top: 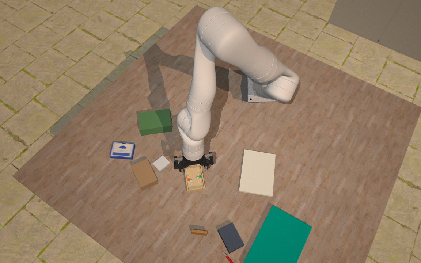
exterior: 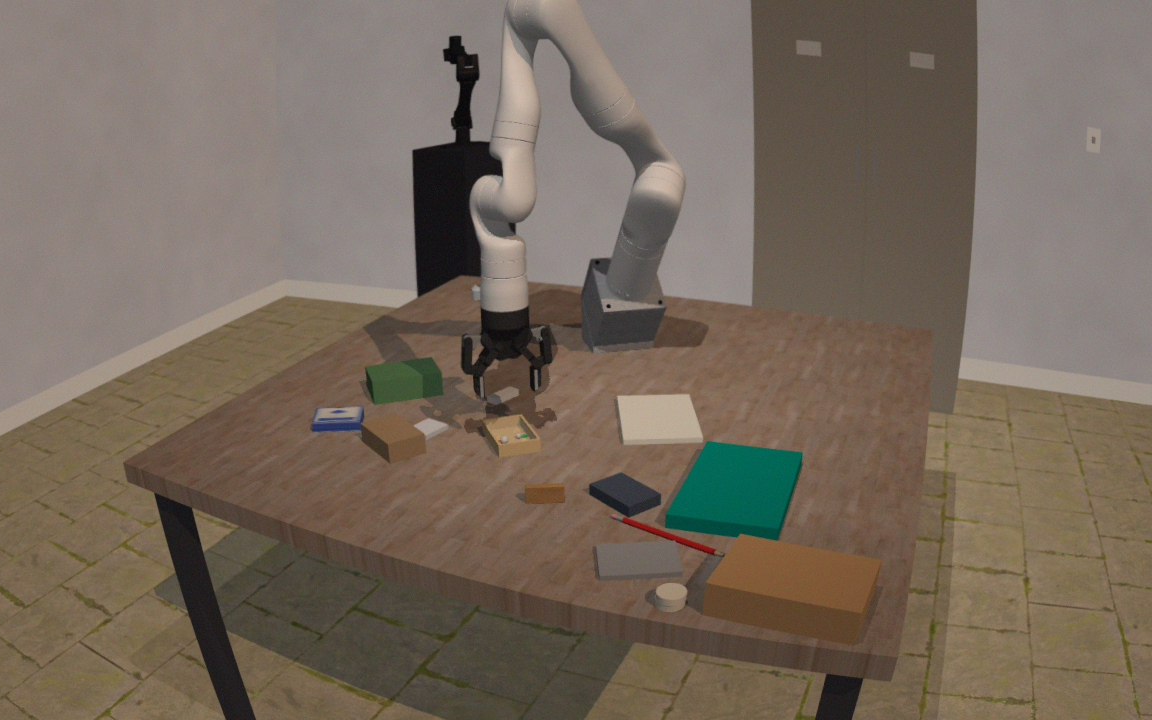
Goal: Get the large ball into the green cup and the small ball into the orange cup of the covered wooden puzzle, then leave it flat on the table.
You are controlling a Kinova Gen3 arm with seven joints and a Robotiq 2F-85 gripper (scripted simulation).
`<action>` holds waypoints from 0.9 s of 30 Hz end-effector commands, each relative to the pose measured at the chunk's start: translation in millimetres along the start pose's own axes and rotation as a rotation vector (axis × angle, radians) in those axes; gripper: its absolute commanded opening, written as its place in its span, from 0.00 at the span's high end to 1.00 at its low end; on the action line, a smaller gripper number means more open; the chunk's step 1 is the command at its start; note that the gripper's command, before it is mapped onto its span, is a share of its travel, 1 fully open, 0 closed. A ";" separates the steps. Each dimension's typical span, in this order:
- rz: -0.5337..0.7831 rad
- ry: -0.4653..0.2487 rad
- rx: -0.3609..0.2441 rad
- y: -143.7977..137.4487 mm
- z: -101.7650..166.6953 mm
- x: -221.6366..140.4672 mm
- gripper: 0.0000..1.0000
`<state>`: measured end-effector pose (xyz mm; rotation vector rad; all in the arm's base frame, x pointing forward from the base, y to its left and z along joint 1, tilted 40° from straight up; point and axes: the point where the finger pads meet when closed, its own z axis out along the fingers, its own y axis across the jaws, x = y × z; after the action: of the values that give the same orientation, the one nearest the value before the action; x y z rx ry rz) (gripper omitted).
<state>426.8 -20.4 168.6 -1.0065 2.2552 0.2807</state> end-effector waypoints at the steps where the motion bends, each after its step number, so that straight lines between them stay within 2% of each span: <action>1: -0.003 -0.005 0.000 0.6 0.8 -2.1 0.05; 15: -0.003 -0.004 -0.002 1.5 4.7 -1.7 0.05; 27: -0.007 -0.009 0.000 1.3 23.1 -4.6 0.05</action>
<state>437.7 -13.0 158.6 -1.0046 2.2448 0.2729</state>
